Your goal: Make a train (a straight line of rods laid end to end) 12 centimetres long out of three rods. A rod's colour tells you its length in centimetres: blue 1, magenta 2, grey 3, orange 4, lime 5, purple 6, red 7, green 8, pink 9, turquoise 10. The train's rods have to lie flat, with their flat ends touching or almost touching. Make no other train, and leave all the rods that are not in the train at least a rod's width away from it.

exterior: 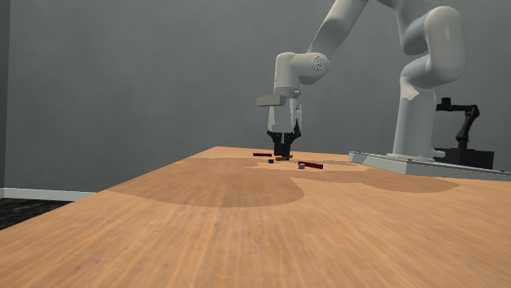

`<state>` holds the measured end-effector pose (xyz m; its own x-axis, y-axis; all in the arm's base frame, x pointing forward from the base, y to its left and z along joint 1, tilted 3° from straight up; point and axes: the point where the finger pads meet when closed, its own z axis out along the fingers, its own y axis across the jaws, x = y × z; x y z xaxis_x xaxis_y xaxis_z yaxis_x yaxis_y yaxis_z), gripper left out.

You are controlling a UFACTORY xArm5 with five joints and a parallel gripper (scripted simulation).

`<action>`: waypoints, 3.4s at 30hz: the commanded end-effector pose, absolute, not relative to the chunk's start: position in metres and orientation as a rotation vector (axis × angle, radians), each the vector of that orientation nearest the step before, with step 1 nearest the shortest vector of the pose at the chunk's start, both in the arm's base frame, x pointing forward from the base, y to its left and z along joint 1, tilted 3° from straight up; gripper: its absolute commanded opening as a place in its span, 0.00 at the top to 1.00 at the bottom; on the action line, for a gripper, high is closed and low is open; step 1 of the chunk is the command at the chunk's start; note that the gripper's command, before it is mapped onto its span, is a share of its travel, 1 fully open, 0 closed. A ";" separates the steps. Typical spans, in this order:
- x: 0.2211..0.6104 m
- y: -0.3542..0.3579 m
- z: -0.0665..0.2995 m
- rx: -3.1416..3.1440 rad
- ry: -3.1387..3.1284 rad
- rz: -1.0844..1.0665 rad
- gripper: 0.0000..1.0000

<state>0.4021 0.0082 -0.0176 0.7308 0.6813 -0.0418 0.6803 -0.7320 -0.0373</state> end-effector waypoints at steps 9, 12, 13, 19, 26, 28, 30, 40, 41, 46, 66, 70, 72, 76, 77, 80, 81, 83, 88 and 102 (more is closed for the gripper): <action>0.403 0.008 -0.025 -2.906 -1.143 0.077 0.76; 0.403 0.008 -0.027 -2.906 -1.143 0.077 0.76; 0.403 0.008 -0.027 -2.906 -1.143 0.077 0.76; 0.403 0.008 -0.028 -2.906 -1.143 0.077 0.76; 0.403 0.008 -0.028 -2.906 -1.143 0.077 0.76; 0.403 0.008 -0.028 -2.906 -1.143 0.077 0.76; 0.403 0.008 -0.028 -2.906 -1.143 0.077 0.76; 0.403 0.008 -0.028 -2.906 -1.143 0.077 0.76; 0.403 0.008 -0.028 -2.906 -1.143 0.077 0.76; 0.403 0.008 -0.028 -2.906 -1.143 0.077 0.76; 0.403 0.008 -0.028 -2.906 -1.143 0.077 0.96; 0.403 0.008 -0.028 -2.906 -1.143 0.077 0.96; 0.403 0.008 -0.028 -2.906 -1.143 0.077 0.96; 0.403 0.008 -0.028 -2.906 -1.143 0.077 0.96; 0.403 0.008 -0.028 -2.906 -1.143 0.077 0.96; 0.403 0.008 -0.028 -2.906 -1.143 0.077 0.96; 0.403 0.008 -0.028 -2.906 -1.143 0.077 0.96; 0.403 0.008 -0.028 -2.906 -1.143 0.077 0.96; 0.403 0.008 -0.028 -2.906 -1.143 0.077 0.96; 0.406 0.007 0.030 -2.906 -1.143 0.077 0.96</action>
